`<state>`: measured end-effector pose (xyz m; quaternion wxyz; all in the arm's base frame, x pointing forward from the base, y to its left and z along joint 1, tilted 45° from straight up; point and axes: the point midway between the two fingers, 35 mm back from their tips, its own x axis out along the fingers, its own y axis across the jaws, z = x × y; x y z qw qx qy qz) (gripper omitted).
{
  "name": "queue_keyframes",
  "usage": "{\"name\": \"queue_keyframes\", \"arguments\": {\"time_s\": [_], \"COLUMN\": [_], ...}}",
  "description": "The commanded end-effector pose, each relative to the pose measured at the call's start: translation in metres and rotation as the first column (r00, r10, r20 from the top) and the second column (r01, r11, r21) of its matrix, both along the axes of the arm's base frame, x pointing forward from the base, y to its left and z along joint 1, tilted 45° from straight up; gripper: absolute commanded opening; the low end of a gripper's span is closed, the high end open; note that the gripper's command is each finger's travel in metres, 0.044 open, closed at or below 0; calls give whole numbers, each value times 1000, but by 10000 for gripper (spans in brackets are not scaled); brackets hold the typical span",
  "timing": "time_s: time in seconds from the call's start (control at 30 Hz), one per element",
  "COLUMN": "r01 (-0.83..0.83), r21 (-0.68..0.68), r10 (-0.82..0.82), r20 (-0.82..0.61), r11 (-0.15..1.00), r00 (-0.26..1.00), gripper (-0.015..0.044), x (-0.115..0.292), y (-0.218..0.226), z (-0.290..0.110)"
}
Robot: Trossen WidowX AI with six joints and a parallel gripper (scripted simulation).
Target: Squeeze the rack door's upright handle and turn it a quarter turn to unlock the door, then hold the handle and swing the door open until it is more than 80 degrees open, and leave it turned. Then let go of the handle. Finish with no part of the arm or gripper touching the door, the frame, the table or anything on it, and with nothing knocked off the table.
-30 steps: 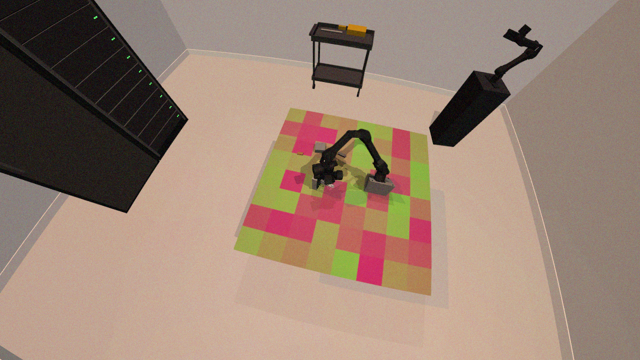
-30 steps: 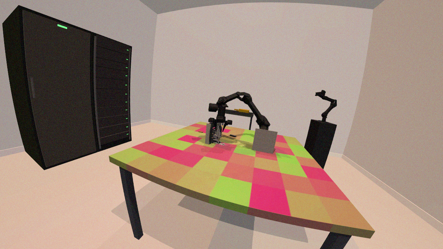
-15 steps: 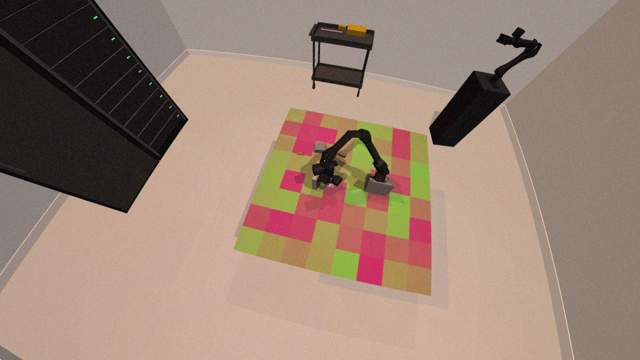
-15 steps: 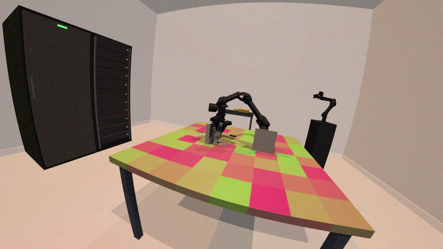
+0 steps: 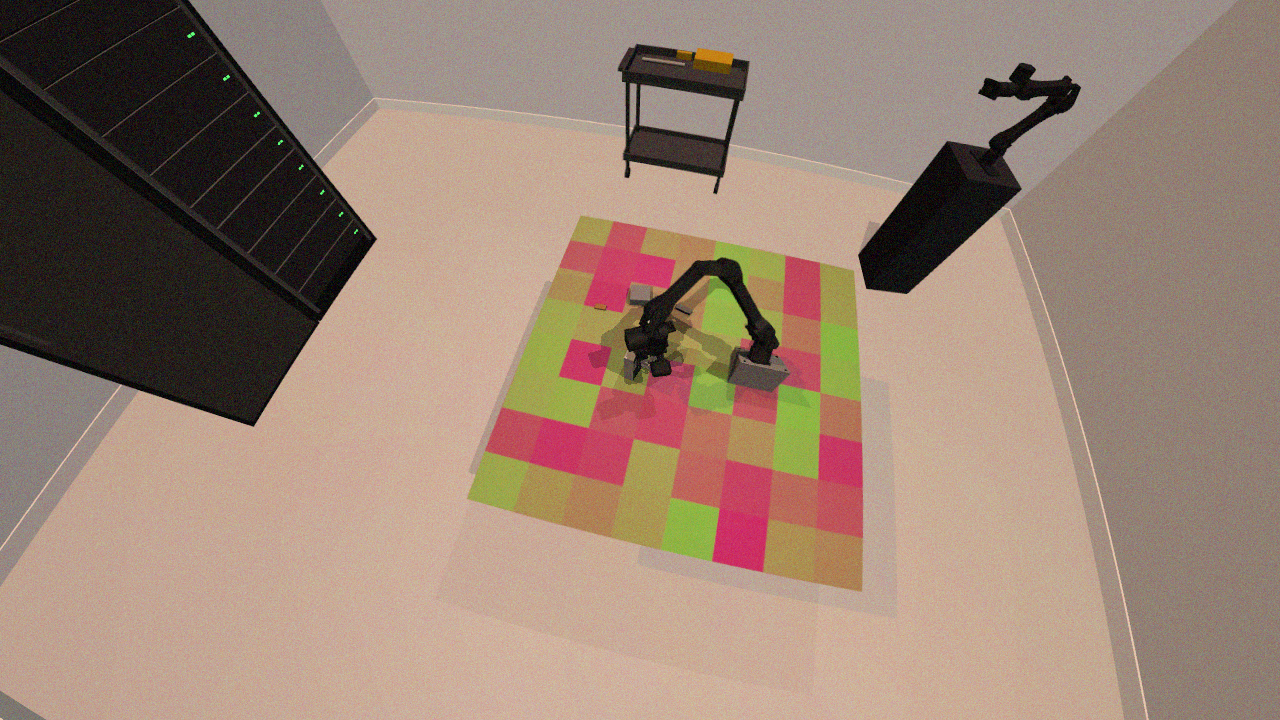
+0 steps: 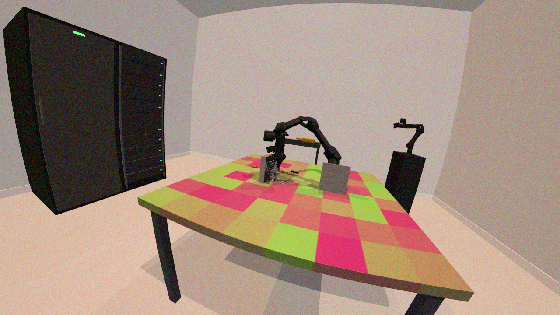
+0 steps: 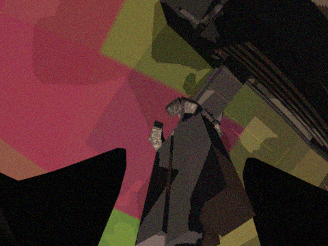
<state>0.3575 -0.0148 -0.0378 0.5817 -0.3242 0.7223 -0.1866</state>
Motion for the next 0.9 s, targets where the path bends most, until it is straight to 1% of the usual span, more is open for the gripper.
{"name": "queue_keyframes", "arguments": {"time_s": [0.0,0.2,0.4,0.63,0.87], "r01": [145,353,537,699,788], "r21": [-16,3,64,182,337], "r10": [-141,-333,-488,-606,-643], "r20": [138,338,515,673,760], "r11": [989,936,841,691,515], "r00": [980,880,704,424,94], "gripper": [284,284,284,284,284], "x": [0,0,0,0,0], "y": [-1,-1,-1,-1,-1], "z": [0,0,0,0,0]}}
